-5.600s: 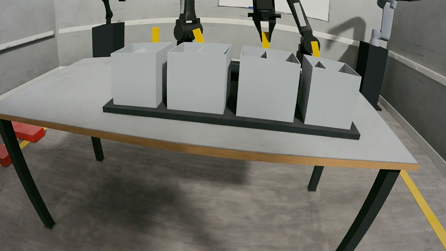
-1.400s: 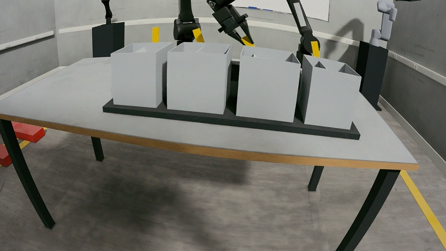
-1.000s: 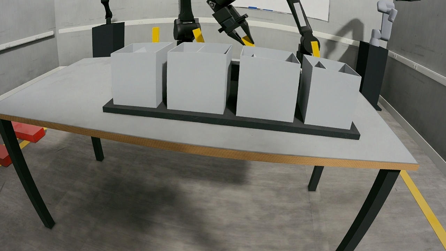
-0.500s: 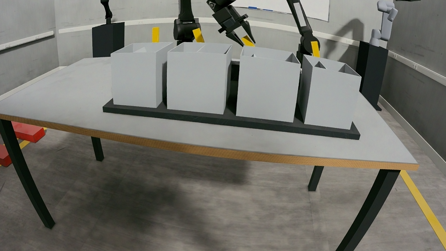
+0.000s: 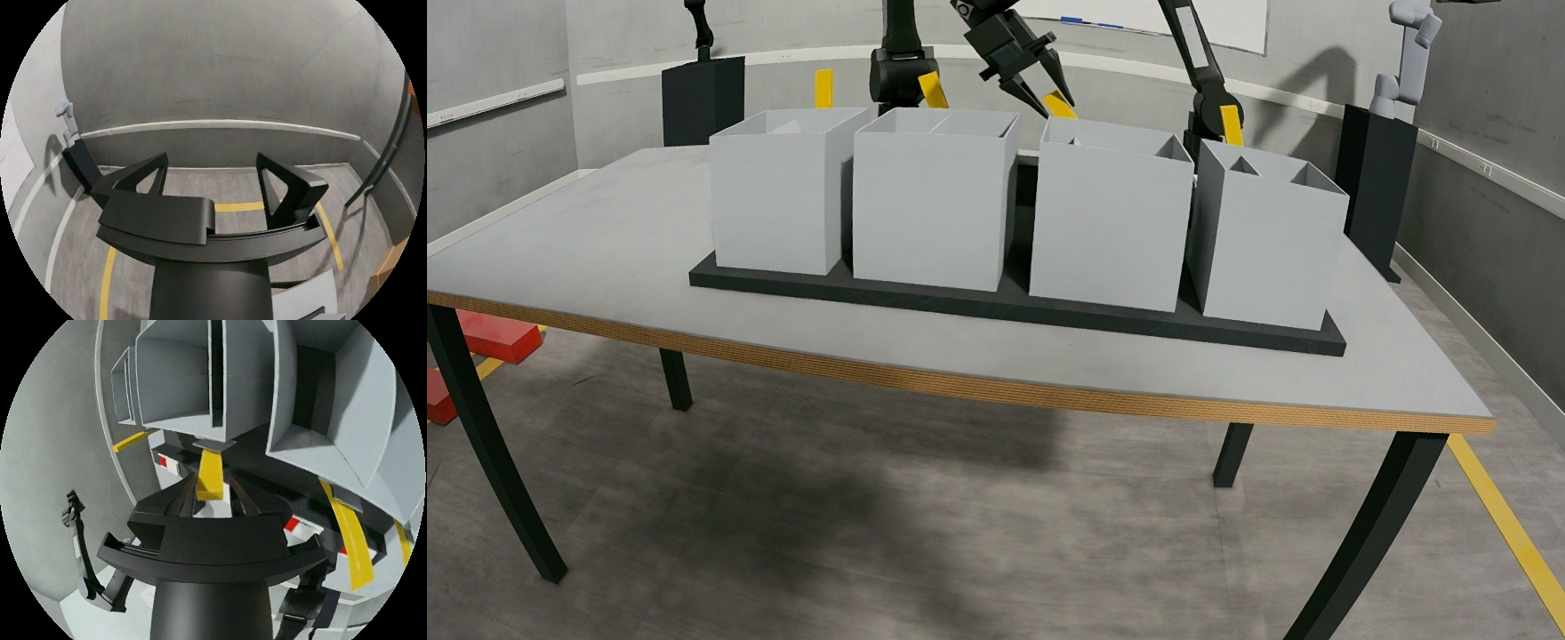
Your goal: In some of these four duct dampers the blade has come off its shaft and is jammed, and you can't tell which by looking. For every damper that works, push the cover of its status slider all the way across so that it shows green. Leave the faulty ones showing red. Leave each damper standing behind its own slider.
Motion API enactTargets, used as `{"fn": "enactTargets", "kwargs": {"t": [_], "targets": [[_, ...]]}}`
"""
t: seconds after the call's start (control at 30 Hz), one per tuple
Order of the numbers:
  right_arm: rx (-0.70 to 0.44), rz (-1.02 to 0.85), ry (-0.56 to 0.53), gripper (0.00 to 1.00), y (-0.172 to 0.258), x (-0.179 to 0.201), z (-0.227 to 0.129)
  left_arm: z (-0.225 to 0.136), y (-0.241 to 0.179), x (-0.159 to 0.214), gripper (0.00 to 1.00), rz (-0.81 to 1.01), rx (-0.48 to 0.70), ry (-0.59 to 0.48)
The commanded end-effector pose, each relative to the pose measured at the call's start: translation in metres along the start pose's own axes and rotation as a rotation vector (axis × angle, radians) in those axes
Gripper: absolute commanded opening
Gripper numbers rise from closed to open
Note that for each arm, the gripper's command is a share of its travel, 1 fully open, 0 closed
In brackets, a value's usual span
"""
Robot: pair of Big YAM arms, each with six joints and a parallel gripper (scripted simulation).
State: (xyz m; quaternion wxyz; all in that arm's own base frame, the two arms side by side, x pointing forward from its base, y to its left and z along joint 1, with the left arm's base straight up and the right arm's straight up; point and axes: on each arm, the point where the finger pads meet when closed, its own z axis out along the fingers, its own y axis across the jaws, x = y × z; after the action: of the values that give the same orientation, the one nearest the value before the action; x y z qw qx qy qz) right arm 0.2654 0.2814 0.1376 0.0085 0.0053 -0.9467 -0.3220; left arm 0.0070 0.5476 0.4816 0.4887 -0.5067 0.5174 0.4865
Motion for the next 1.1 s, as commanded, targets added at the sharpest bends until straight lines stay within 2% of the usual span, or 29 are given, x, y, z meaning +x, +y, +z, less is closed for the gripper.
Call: {"fn": "enactTargets", "kwargs": {"t": [0.0, 0.23, 0.33, 0.4, 0.57, 0.93, 1.07], "targets": [[-0.046, -0.052, -0.058, 0.36, 0.029, -0.022, -0.032, -0.004, 0.005, -0.019, 1.0, -0.009, -0.009, -0.049], [-0.044, -0.054, -0.06, 0.36, 0.028, -0.021, -0.057, -0.004, 0.005, -0.019, 1.0, -0.009, -0.009, -0.049], [-0.03, -0.038, -0.04, 0.36, 0.022, -0.022, -0.052, -0.004, 0.005, -0.019, 1.0, -0.009, -0.009, -0.049], [-0.043, -0.054, -0.061, 0.36, 0.027, -0.02, -0.067, -0.004, 0.005, -0.019, 1.0, -0.009, -0.009, -0.049], [-0.042, -0.055, -0.061, 0.36, 0.027, -0.02, -0.08, -0.004, 0.005, -0.019, 1.0, -0.009, -0.009, -0.049], [-0.034, -0.051, -0.048, 0.36, 0.025, -0.02, -0.079, -0.004, 0.005, -0.019, 1.0, -0.009, -0.009, -0.049], [0.014, -0.035, -0.032, 0.36, 0.032, -0.023, -0.071, -0.004, 0.005, -0.019, 1.0, -0.009, -0.009, -0.049]]}}
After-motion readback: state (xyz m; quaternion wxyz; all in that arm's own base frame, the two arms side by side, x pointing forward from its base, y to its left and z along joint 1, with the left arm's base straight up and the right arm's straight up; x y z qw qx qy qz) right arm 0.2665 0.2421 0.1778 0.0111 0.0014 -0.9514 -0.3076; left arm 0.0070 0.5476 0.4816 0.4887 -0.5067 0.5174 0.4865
